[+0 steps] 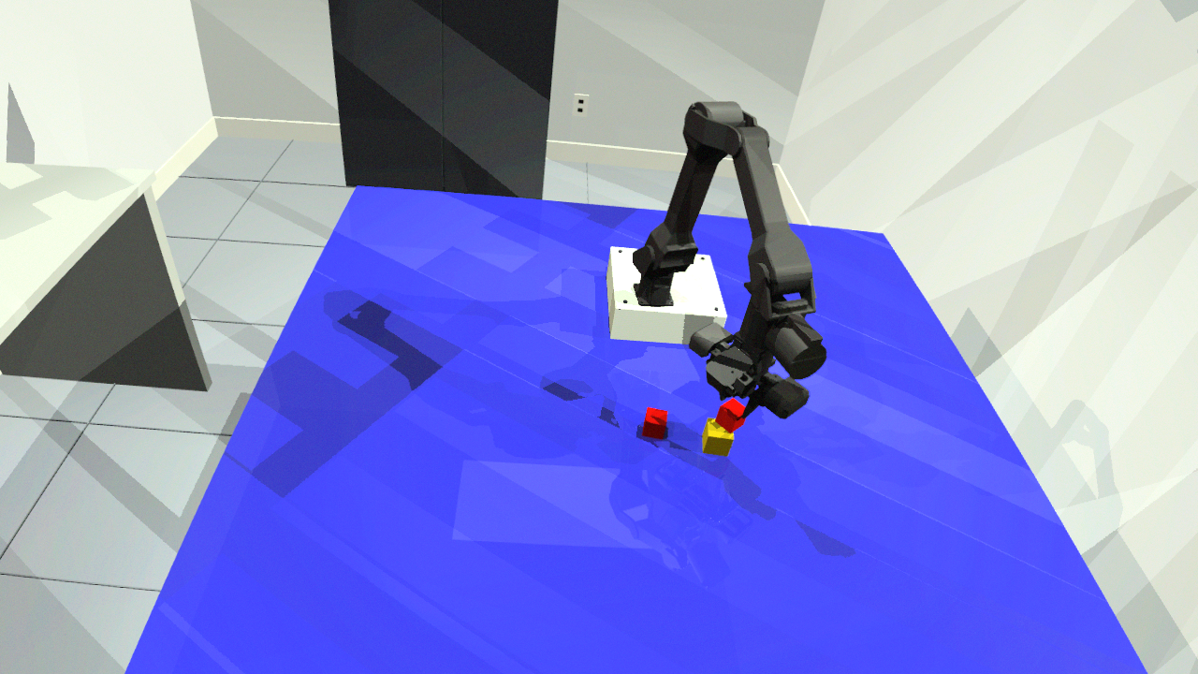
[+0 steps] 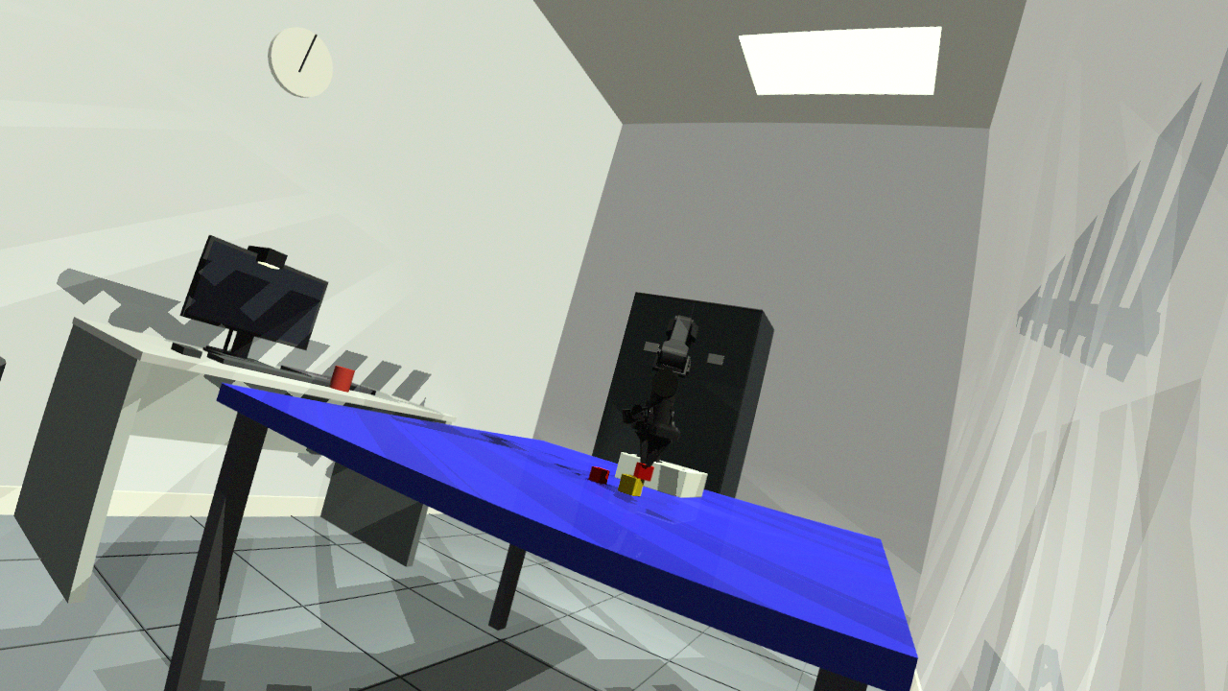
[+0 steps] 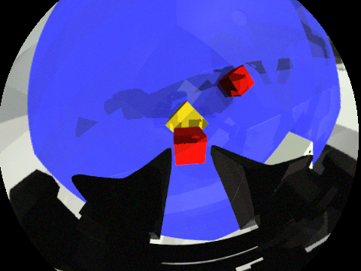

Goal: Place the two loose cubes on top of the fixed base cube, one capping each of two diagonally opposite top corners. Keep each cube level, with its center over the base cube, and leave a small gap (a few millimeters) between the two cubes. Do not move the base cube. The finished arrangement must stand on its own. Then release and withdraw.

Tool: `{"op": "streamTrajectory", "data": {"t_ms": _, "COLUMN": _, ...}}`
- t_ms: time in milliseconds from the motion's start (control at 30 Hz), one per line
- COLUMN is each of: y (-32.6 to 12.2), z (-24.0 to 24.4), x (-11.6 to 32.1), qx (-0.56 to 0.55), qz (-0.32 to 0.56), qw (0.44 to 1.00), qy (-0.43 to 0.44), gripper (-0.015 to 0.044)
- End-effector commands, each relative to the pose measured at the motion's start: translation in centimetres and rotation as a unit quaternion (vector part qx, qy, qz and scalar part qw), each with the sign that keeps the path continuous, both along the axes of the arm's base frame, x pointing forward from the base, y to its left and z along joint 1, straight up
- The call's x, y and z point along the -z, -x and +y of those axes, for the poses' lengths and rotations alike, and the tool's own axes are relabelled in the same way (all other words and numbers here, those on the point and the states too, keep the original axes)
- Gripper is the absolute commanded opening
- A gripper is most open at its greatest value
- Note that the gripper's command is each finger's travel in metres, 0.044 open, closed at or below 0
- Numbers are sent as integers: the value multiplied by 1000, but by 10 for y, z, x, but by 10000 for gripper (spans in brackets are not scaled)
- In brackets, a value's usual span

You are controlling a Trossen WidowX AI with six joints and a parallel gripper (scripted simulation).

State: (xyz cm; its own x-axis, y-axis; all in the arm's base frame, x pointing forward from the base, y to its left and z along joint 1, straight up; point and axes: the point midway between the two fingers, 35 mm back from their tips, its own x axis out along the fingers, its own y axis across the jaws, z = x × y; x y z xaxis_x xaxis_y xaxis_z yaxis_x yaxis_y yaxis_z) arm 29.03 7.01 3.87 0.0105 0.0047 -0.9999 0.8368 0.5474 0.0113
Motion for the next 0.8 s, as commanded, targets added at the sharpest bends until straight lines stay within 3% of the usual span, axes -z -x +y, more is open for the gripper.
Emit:
{"op": "streamTrajectory", "data": {"t_ms": 0, "y": -1, "z": 0, "x": -8, "qx": 0, "qz": -4, "qw": 1000, "qy": -1, "gripper": 205}}
{"op": "streamTrajectory", "data": {"t_ms": 333, "y": -1, "z": 0, "x": -19, "qx": 0, "qz": -4, "qw": 1000, "qy": -1, "gripper": 205}}
{"op": "streamTrajectory", "data": {"t_ms": 367, "y": -1, "z": 0, "x": -17, "qx": -4, "qz": -2, "qw": 1000, "qy": 0, "gripper": 231}}
{"op": "streamTrajectory", "data": {"t_ms": 433, "y": -1, "z": -4, "x": -18, "qx": -35, "qz": -2, "qw": 999, "qy": 0, "gripper": 265}}
{"op": "streamTrajectory", "data": {"t_ms": 767, "y": 1, "z": -29, "x": -26, "qx": -268, "qz": -4, "qw": 963, "qy": 4, "gripper": 265}}
